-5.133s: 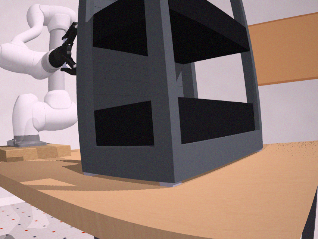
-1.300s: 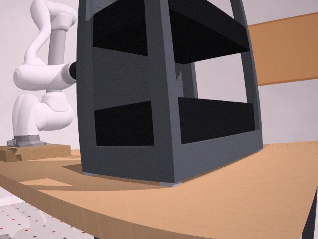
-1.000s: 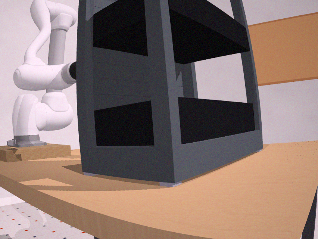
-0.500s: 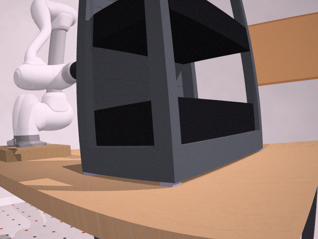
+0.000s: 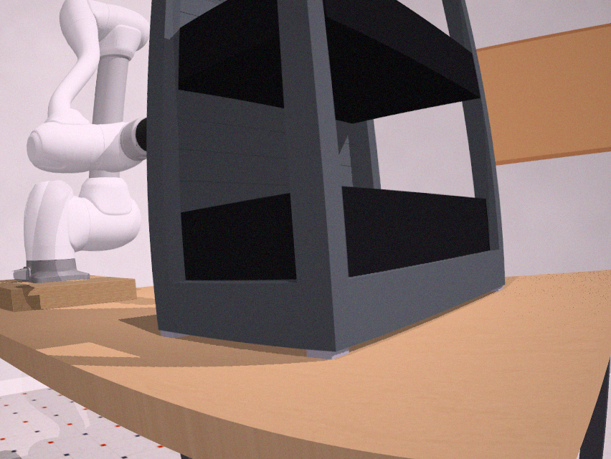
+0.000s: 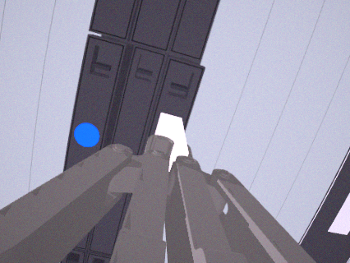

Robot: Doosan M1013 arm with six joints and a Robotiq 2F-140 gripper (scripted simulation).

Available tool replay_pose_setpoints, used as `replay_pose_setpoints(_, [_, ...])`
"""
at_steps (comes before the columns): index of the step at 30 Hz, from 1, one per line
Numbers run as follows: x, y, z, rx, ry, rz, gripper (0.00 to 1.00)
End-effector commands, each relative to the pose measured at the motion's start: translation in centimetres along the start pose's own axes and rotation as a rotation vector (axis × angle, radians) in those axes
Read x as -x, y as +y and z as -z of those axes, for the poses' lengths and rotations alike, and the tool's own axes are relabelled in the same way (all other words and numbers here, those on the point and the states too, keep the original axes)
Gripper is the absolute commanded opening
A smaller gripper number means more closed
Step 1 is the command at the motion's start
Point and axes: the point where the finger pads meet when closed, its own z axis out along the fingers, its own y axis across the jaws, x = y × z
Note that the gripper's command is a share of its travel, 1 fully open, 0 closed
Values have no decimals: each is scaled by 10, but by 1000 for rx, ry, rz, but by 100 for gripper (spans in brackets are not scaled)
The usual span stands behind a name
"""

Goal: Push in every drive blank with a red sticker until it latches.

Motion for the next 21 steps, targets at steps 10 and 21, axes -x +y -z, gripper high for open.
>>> replay_pose_setpoints(10, [0,0,-10,0,0,0,0])
replay_pose_setpoints(21, [0,0,-11,0,0,0,0])
